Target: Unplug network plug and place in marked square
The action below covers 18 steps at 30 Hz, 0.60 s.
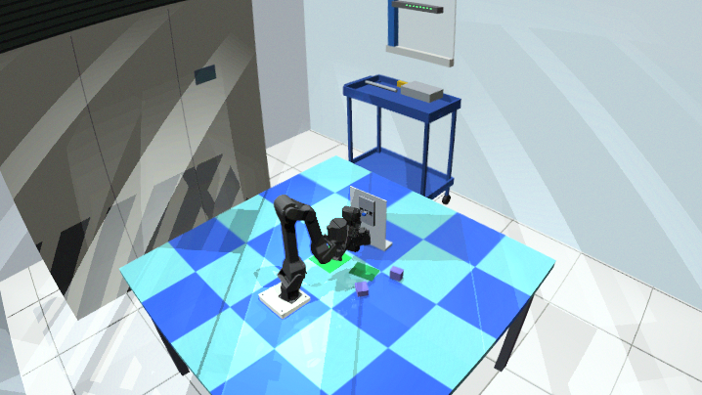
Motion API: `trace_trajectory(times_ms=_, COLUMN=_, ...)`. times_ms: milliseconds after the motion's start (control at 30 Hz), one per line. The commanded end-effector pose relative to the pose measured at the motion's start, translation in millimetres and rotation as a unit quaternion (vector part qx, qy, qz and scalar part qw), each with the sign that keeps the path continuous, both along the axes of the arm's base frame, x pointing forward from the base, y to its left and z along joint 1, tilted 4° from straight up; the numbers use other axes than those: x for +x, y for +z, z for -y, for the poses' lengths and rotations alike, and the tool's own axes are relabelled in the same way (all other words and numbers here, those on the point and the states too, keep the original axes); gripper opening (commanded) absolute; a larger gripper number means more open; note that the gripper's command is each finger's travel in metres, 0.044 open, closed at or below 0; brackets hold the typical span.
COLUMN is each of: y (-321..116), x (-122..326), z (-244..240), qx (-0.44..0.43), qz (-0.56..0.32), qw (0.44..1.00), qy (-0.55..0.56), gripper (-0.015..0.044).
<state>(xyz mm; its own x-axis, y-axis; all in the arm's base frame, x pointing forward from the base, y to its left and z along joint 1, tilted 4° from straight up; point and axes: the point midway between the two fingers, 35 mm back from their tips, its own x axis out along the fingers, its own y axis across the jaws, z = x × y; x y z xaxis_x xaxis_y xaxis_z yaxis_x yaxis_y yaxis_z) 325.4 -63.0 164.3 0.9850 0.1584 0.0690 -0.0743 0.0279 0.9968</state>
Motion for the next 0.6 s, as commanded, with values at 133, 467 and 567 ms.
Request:
trace_trajectory(times_ms=133, y=3, x=15, z=2, qx=-0.001, qz=0.003, qw=1.000, qy=-0.002, gripper=0.0156)
trace_trajectory(times_ms=467, y=4, x=31, z=3, qx=-0.001, qz=0.004, qw=1.000, qy=-0.002, gripper=0.0156)
trace_trajectory(times_ms=567, y=4, x=31, z=3, qx=-0.001, qz=0.004, qw=1.000, qy=-0.002, gripper=0.0156)
